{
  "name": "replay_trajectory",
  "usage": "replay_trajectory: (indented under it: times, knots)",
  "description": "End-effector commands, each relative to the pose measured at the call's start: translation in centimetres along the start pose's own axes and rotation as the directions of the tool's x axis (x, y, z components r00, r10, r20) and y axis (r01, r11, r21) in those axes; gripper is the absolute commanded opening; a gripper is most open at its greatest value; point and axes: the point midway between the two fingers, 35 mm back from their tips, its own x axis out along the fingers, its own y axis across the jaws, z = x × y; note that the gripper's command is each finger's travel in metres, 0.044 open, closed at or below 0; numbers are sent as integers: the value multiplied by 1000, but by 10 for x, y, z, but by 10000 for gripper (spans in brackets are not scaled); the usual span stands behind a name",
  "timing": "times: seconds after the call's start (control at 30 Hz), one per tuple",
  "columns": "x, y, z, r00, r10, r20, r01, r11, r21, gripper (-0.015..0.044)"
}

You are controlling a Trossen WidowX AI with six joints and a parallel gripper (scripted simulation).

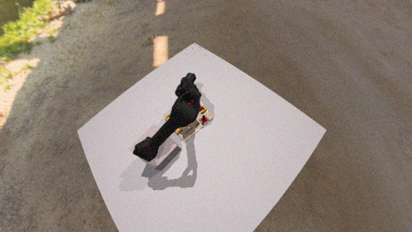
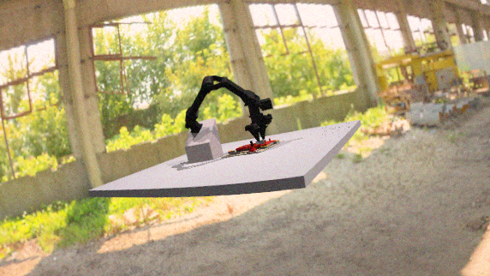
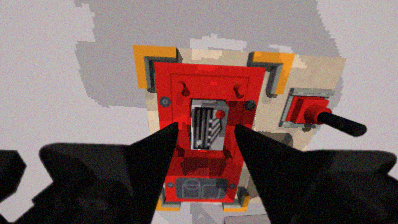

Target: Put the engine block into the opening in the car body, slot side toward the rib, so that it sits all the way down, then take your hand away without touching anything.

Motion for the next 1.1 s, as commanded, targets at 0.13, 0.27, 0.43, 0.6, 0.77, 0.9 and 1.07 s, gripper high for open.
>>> replay_trajectory:
  times: [0.13, 0.27, 0.43, 0.6, 0.77, 0.9, 1.07]
  knots:
    - [0, 0, 0, 1000, -1, 0, 1, 1000, 0, 440]
    - [0, 0, 0, 1000, -1, 0, 1, 1000, 0, 440]
    - [-3, 0, -1, 1000, -1, -1, 1, 1000, 0, 440]
    - [-14, -1, -2, 1000, -2, -3, 2, 1000, 1, 440]
    - [-14, -1, -2, 1000, -2, -3, 2, 1000, 1, 335]
    - [-14, -1, -2, 1000, -2, -3, 2, 1000, 1, 230]
    - [-14, -1, -2, 1000, -2, -3, 2, 1000, 1, 99]
